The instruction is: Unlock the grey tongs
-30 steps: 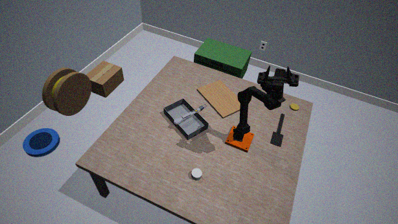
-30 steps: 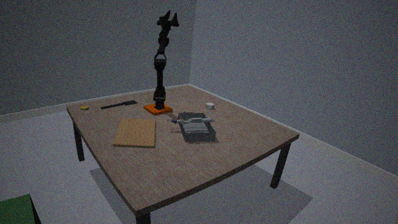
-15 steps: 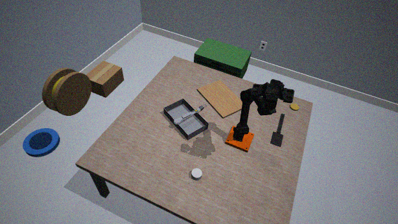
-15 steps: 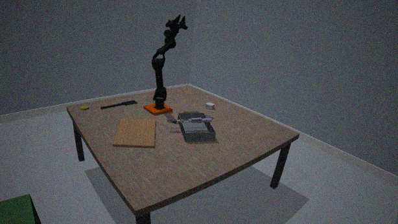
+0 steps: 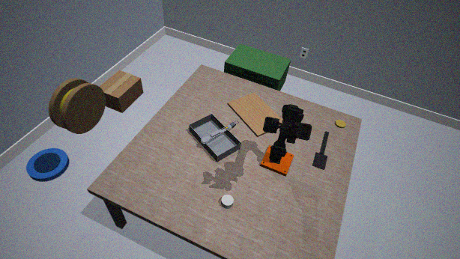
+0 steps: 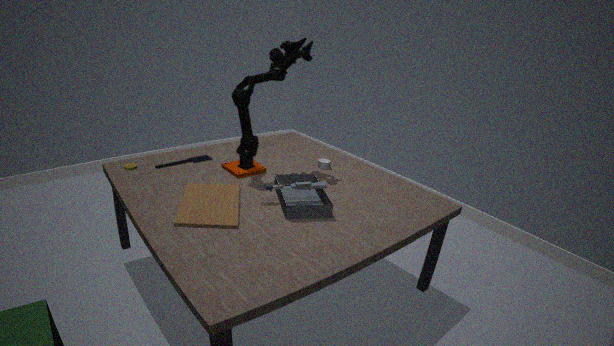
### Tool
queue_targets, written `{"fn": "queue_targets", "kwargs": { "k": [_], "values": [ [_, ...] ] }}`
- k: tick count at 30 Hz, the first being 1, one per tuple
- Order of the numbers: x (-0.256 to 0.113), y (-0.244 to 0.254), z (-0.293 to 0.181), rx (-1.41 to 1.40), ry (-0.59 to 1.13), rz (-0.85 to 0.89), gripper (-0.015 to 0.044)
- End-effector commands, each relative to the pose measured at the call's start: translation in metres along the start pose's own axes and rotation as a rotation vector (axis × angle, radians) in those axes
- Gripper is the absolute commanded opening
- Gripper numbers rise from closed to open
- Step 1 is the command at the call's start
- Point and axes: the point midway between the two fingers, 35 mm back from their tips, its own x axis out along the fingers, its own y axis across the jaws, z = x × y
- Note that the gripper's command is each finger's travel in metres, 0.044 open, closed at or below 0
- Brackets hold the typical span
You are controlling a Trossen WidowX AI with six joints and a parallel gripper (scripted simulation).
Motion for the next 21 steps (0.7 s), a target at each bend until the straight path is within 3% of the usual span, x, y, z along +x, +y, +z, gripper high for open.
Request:
{"fn": "queue_targets", "kwargs": {
  "k": [1,11,21],
  "values": [
    [0.002,-0.043,-0.034,0.013,0.101,-0.1,0.026],
    [-0.019,-0.177,-0.095,0.145,0.276,-0.453,0.026],
    [-0.09,-0.318,-0.118,0.327,0.278,-0.929,0.026]
  ]
}}
